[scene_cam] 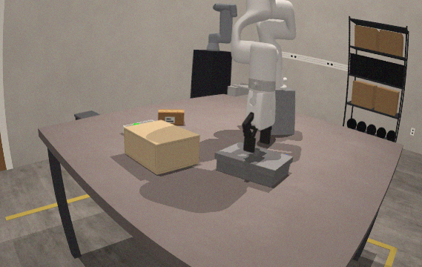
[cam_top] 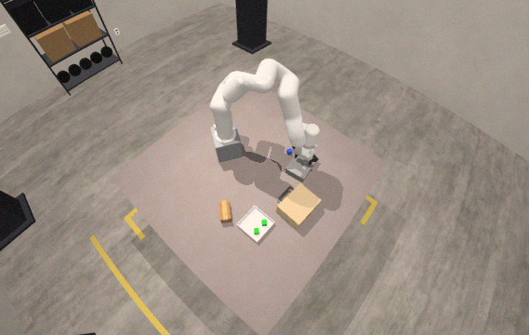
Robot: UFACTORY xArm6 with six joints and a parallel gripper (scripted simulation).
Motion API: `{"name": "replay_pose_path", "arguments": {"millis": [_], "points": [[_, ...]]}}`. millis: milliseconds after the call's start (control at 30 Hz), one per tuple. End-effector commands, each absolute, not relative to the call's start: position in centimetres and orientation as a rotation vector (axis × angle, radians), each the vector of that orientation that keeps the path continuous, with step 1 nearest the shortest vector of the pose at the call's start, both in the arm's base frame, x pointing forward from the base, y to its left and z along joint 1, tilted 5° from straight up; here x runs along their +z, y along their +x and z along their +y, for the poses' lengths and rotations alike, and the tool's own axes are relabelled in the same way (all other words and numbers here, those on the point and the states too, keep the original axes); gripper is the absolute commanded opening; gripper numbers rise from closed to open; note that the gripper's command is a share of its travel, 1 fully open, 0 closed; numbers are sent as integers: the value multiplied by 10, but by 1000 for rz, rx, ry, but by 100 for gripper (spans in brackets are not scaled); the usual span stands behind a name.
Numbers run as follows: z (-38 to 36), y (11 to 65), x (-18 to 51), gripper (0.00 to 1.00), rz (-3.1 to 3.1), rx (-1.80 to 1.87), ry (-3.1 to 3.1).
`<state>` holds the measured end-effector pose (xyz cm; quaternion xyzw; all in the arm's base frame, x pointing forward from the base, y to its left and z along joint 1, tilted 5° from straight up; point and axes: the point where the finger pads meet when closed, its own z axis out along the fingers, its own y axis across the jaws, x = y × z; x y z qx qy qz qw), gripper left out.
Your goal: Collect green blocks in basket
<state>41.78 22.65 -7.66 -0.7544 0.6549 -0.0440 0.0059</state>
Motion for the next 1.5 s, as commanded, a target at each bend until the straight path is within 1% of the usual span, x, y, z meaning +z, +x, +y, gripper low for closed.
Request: {"name": "replay_pose_path", "arguments": {"millis": [0, 900, 1467], "points": [[228, 419, -66, 100, 2047, -139, -2358], [231, 413, 12, 100, 2047, -139, -2358], [232, 411, 26, 100, 2047, -139, -2358]]}}
